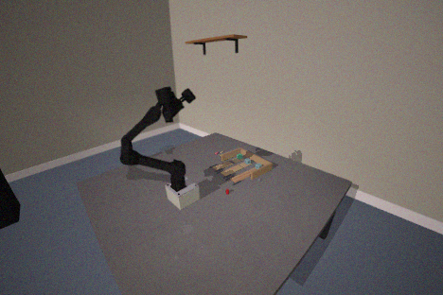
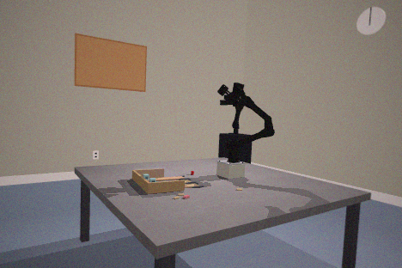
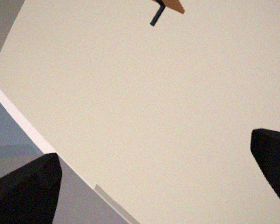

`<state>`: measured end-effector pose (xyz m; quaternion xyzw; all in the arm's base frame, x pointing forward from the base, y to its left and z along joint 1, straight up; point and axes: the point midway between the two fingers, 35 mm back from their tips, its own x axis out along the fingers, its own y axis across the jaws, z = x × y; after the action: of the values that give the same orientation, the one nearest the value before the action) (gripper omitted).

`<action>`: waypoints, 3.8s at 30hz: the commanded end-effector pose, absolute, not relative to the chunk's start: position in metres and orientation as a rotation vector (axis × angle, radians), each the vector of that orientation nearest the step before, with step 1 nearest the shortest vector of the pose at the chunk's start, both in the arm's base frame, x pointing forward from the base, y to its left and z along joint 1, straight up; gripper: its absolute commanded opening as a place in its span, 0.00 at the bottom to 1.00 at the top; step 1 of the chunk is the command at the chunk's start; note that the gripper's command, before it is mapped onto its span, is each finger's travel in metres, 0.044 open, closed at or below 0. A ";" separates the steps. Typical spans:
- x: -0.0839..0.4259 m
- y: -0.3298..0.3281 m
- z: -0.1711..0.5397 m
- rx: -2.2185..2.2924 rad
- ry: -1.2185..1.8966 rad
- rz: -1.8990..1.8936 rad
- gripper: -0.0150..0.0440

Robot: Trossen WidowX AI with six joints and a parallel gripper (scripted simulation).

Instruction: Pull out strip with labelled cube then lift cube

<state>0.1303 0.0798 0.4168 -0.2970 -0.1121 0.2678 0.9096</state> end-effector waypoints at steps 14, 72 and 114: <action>0.275 0.004 0.282 -0.125 0.232 0.279 0.93; 0.371 -0.089 0.009 0.109 1.534 -0.123 0.25; 0.368 -0.086 -0.041 0.109 1.535 -0.123 0.25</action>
<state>0.3684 -0.0856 -0.0407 0.0495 0.6933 -0.0538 0.7170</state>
